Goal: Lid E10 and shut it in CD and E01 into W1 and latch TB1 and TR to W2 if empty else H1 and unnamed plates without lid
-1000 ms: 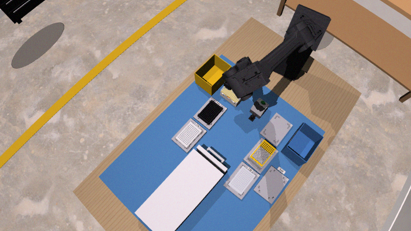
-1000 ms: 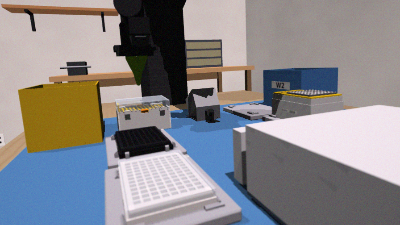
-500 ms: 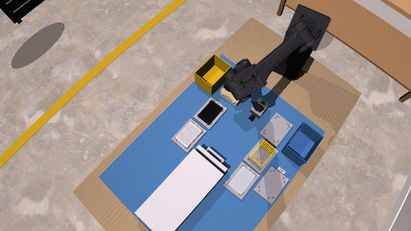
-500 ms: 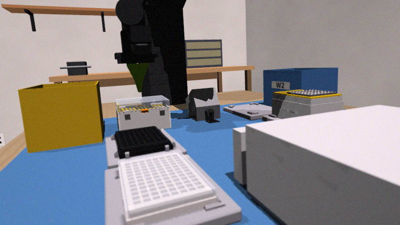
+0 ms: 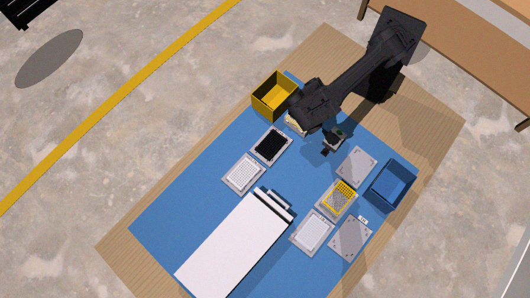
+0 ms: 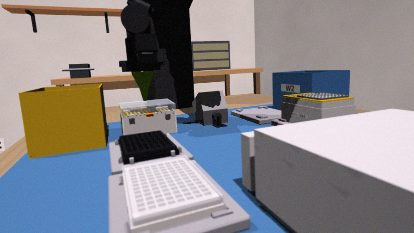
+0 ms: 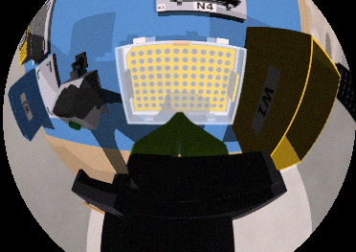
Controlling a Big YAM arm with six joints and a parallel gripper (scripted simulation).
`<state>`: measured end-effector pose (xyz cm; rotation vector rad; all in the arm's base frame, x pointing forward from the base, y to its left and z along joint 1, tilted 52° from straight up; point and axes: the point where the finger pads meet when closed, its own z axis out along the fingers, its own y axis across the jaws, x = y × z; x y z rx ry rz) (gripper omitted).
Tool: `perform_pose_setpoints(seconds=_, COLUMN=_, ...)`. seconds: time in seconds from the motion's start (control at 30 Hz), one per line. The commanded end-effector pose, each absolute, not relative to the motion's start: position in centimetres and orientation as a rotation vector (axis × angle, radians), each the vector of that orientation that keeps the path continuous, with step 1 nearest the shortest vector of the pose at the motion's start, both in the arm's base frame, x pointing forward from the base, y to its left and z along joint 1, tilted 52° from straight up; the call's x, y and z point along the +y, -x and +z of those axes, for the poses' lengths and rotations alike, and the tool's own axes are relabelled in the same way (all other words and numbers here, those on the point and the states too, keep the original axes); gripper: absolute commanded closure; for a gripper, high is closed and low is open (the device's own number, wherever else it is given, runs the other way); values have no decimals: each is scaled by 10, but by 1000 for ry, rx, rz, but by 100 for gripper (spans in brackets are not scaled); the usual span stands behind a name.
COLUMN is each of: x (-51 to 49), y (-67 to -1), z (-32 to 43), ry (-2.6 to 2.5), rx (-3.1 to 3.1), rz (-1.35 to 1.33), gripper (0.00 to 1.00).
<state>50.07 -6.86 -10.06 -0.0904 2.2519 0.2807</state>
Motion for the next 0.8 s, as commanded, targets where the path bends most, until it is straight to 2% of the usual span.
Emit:
perform_pose_setpoints(seconds=0.0, x=-70, y=-495, z=-100, ry=79, rx=2254, rz=280, gripper=100)
perform_pose_setpoints(seconds=0.77, x=-65, y=-507, z=-106, ry=85, rx=2243, rz=284, gripper=100)
